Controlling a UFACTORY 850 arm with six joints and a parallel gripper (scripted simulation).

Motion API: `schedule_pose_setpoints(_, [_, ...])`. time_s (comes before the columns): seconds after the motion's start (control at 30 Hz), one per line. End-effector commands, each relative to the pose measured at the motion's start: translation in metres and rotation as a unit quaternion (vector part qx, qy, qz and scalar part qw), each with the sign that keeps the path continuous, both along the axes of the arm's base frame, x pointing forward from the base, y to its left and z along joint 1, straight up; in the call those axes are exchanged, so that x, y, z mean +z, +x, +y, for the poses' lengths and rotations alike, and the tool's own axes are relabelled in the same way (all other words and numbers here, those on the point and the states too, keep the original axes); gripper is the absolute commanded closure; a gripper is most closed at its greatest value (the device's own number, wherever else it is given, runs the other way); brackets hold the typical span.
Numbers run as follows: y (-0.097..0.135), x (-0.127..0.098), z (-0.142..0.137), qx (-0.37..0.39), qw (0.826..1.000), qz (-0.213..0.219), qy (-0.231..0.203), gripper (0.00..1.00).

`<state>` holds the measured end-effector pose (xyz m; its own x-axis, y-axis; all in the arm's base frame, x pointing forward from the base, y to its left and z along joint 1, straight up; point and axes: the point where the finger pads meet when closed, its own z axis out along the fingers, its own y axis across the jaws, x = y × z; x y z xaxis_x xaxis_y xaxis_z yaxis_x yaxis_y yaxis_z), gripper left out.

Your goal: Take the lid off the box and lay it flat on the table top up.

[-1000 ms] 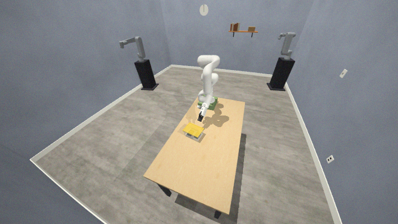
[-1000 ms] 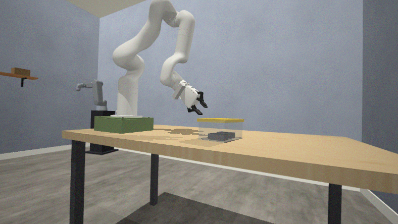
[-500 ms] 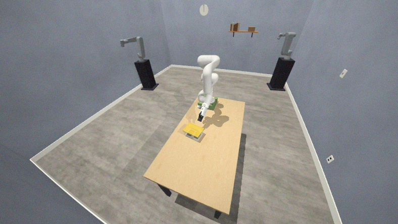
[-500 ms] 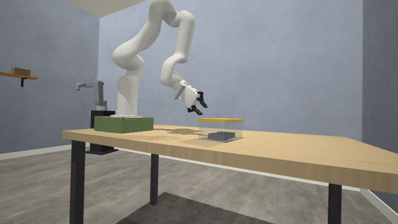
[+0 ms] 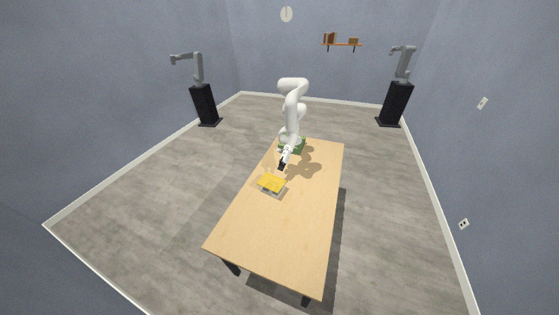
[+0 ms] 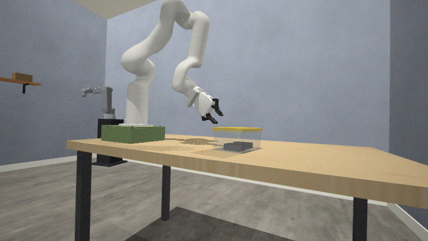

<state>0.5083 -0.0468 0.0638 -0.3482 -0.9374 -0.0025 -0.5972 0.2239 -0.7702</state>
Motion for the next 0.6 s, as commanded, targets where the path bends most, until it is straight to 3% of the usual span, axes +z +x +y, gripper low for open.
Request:
schedule_pose_setpoints(0.0, [0.0006, 0.0003, 0.0000, 0.000, 1.000, -0.001, 0.000, 0.52])
schedule_pose_setpoints(0.57, [0.0016, -0.0007, -0.0004, 0.000, 1.000, -0.001, 0.000, 0.52])
